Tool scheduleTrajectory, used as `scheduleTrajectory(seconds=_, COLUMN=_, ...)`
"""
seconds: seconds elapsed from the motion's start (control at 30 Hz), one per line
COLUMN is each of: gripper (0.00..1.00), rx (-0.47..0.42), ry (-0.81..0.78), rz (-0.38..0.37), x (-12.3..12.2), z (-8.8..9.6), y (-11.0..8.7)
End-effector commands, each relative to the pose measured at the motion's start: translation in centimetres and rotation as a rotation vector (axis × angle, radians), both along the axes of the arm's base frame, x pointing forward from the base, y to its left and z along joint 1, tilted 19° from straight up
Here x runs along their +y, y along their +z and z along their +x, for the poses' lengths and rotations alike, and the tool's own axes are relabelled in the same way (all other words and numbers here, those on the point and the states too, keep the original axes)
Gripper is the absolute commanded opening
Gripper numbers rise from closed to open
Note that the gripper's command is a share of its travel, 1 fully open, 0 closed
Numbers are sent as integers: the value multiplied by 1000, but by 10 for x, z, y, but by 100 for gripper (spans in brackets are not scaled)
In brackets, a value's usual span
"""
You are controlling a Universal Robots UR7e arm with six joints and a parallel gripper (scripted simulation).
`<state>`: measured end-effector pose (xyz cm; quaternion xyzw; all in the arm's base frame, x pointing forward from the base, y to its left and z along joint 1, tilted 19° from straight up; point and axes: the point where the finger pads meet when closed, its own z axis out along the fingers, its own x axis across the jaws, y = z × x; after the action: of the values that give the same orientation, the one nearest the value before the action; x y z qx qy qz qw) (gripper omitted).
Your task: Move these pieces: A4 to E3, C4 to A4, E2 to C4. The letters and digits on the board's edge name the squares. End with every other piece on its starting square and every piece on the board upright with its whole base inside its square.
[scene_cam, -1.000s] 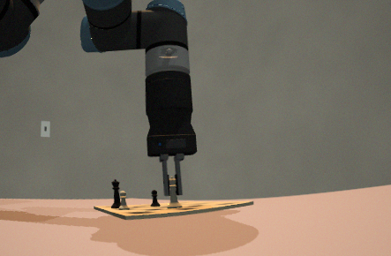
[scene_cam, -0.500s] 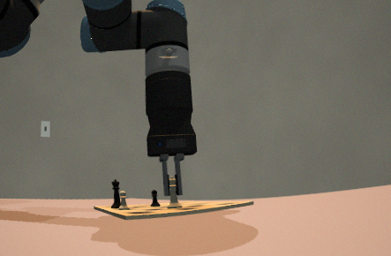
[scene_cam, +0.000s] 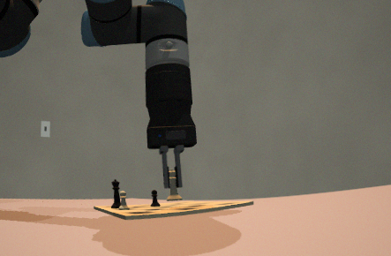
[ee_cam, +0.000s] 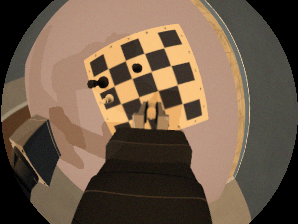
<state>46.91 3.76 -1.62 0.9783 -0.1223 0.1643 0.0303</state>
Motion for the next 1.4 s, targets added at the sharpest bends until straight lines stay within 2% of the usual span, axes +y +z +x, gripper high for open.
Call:
scheduleTrajectory(seconds=0.0, gripper=0, rx=3, ry=0, rz=1, x=2, z=-5, y=11)
scheduleTrajectory(seconds=0.5, gripper=0, rx=-3, ry=1, rz=-1, x=7, z=-19, y=66)
scheduleTrajectory(seconds=0.9, gripper=0, rx=-3, ry=1, rz=-1, x=8, z=-25, y=84)
scheduleTrajectory(seconds=1.37, gripper=0, rx=1, ry=2, rz=0, x=9, z=-27, y=83)
